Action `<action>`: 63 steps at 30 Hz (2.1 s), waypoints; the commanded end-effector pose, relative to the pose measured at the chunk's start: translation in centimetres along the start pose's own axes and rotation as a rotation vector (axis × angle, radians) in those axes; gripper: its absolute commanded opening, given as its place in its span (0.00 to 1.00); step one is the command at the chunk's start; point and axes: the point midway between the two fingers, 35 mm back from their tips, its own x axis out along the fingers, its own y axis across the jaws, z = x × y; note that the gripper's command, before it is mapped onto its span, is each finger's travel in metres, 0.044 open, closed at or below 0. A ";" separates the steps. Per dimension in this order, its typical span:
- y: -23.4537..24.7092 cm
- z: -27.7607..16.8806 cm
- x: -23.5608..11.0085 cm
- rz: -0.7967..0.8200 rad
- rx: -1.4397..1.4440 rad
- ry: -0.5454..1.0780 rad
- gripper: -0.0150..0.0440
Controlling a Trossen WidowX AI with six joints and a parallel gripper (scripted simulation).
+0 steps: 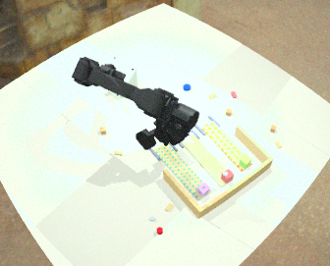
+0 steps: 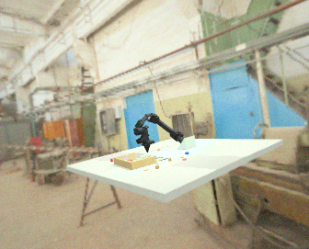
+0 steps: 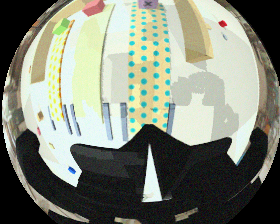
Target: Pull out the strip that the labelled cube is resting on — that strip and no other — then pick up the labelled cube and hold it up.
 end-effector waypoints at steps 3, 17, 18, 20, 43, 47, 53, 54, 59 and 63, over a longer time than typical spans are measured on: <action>-0.1 -0.1 1.2 -0.006 -0.006 0.004 0.25; -0.3 -0.2 3.3 -0.009 -0.006 0.003 0.25; -0.3 -0.2 3.4 -0.009 -0.006 0.003 0.25; -0.3 -0.2 3.4 -0.009 -0.006 0.003 0.25; -0.3 -0.2 3.4 -0.009 -0.006 0.003 0.25; -0.3 -0.2 3.5 -0.009 -0.006 0.003 0.25; -0.3 -0.2 3.5 -0.009 -0.006 0.003 0.25; -0.3 -0.2 3.5 -0.009 -0.006 0.003 0.25; -0.3 -0.1 3.6 -0.009 -0.006 0.003 0.25; -0.3 -0.1 3.6 -0.009 -0.006 0.003 0.25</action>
